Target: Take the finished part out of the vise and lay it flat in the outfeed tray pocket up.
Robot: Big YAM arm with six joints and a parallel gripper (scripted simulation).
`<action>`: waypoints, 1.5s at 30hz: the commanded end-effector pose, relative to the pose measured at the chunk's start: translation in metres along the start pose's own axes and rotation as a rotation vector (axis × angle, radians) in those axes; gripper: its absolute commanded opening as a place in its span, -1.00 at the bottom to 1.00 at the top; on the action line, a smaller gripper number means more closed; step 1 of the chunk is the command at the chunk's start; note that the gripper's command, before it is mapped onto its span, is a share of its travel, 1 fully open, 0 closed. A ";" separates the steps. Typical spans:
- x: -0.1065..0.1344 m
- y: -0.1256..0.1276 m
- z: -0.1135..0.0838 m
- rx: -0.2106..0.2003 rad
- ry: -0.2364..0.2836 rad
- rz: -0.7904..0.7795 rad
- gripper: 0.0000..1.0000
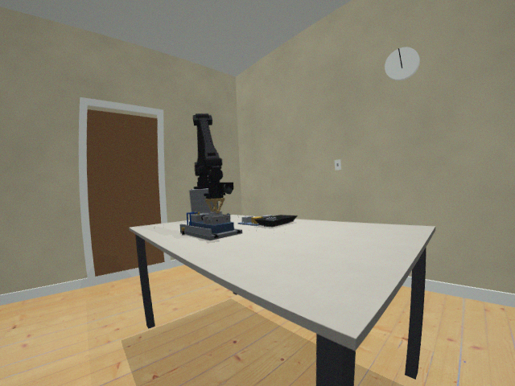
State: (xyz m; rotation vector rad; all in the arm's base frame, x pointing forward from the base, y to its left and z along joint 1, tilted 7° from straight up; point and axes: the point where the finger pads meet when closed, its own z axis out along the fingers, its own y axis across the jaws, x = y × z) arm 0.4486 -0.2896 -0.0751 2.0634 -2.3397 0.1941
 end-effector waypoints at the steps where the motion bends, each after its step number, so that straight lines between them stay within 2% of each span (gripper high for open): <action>1: 0.005 -0.003 -0.020 0.022 0.007 -0.001 -1.00; 20: 0.000 -0.005 -0.044 0.023 0.006 -0.001 -1.00; 31: 0.005 -0.017 -0.067 0.047 0.017 0.004 -1.00; 45: 0.004 -0.023 -0.072 0.059 0.022 0.002 -1.00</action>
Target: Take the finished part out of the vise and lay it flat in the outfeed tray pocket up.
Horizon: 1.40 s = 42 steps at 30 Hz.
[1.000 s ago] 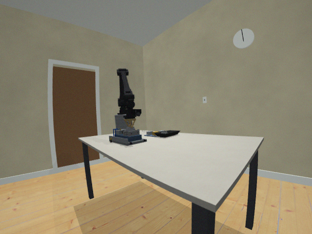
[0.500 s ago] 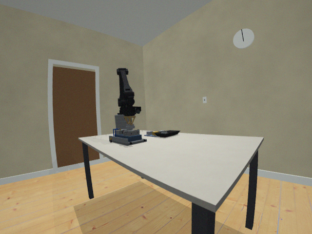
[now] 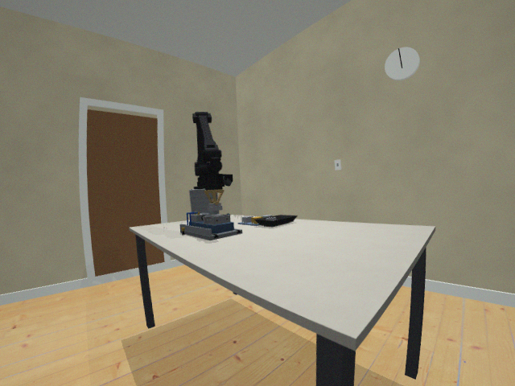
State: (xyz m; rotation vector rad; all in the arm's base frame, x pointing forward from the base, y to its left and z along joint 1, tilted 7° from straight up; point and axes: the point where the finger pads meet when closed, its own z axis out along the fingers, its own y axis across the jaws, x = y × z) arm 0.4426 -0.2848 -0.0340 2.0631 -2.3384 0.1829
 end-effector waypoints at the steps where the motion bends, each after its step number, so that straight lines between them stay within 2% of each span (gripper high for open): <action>1: 0.004 -0.028 -0.032 0.068 0.026 0.002 -1.00; 3: 0.002 -0.033 -0.033 0.072 0.028 0.002 -1.00; 7: -0.016 -0.034 -0.012 0.032 0.011 0.000 -1.00; 9: -0.016 -0.034 -0.012 0.032 0.011 0.000 -1.00; 10: -0.019 -0.040 -0.023 0.051 0.018 0.001 -1.00; 13: -0.043 -0.048 -0.011 0.031 0.007 -0.001 -1.00; 15: -0.061 -0.056 -0.011 0.030 0.005 -0.001 -1.00; 19: -0.108 -0.075 -0.010 0.030 0.001 -0.002 -1.00; 24: -0.182 -0.094 -0.010 0.030 -0.004 -0.003 -1.00; 26: -0.182 -0.094 -0.010 0.030 -0.004 -0.003 -1.00; 27: -0.197 -0.104 -0.029 0.066 -0.004 -0.001 -1.00; 28: -0.215 -0.100 -0.010 0.030 -0.006 -0.004 -1.00; 35: -0.327 -0.103 -0.012 0.032 -0.010 -0.006 -1.00; 37: -0.354 -0.105 -0.023 0.052 -0.015 -0.005 -1.00; 39: -0.380 -0.102 -0.024 0.054 -0.016 -0.005 -1.00; 41: -0.401 -0.094 -0.013 0.035 -0.011 -0.007 -1.00; 42: -0.401 -0.094 -0.013 0.035 -0.011 -0.007 -1.00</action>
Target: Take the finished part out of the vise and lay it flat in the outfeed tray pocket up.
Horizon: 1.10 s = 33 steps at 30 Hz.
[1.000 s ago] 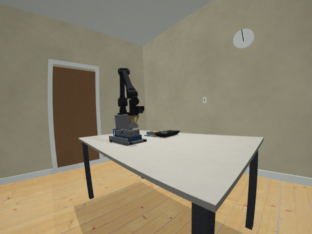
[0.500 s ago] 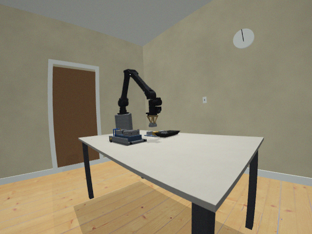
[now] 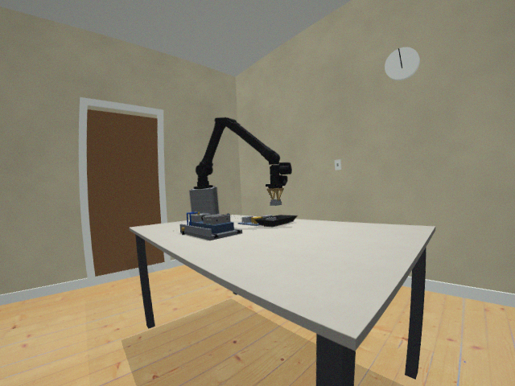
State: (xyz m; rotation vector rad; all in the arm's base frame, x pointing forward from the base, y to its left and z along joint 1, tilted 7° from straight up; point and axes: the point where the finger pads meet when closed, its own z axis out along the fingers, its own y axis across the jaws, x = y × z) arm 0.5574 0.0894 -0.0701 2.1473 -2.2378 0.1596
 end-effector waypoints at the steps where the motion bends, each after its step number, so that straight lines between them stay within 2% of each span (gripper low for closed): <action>1: -0.011 -0.028 -0.020 0.055 -0.011 0.077 -1.00; 2: -0.005 -0.040 -0.045 0.098 -0.022 0.107 -1.00; 3: -0.014 -0.039 -0.045 0.097 -0.022 0.107 -1.00; 4: -0.022 -0.034 -0.034 0.079 -0.017 0.105 -1.00; 5: -0.040 -0.027 -0.024 0.064 -0.013 0.084 -1.00; 6: -0.050 -0.024 -0.021 0.062 -0.013 0.077 -1.00; 7: -0.055 -0.023 -0.021 0.060 -0.012 0.077 -1.00; 10: -0.064 -0.028 -0.045 0.097 -0.027 0.081 -1.00; 12: -0.067 -0.029 -0.042 0.101 -0.029 0.081 -1.00; 14: -0.067 -0.029 -0.041 0.098 -0.028 0.083 -1.00; 15: -0.054 -0.033 -0.039 0.096 -0.026 0.104 -1.00; 16: -0.053 -0.033 -0.039 0.096 -0.025 0.107 -1.00; 19: -0.053 -0.033 -0.039 0.096 -0.025 0.107 -1.00; 23: -0.068 -0.028 -0.041 0.098 -0.029 0.080 -1.00; 33: -0.060 -0.031 -0.040 0.097 -0.027 0.091 -1.00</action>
